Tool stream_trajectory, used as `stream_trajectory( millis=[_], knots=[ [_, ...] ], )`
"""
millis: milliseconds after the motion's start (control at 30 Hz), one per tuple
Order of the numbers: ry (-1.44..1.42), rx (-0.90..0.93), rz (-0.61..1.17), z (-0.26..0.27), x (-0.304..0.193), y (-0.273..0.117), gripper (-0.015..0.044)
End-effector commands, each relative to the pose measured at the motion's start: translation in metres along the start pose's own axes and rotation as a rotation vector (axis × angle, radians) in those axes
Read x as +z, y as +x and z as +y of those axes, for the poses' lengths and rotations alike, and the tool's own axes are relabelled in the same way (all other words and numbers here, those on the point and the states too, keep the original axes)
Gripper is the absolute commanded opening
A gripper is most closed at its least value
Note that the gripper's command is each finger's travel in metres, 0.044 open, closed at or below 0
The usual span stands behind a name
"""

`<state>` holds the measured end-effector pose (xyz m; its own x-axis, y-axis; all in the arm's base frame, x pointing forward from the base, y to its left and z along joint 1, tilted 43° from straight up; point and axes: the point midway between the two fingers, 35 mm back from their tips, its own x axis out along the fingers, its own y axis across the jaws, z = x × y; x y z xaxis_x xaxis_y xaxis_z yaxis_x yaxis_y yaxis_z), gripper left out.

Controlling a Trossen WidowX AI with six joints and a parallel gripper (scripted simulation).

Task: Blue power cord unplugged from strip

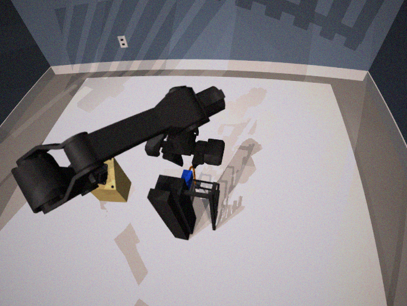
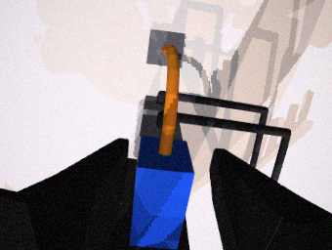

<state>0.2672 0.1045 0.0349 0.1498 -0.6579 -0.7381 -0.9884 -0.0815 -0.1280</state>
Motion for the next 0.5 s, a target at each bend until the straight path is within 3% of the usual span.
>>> stream_trajectory(
  millis=[0, 467],
  knots=[
    [-0.004, -0.002, 0.005, 0.001, -0.008, 0.000, 0.0160],
    [-0.004, -0.002, 0.006, 0.001, -0.023, 0.001, 0.0160]
  ],
)
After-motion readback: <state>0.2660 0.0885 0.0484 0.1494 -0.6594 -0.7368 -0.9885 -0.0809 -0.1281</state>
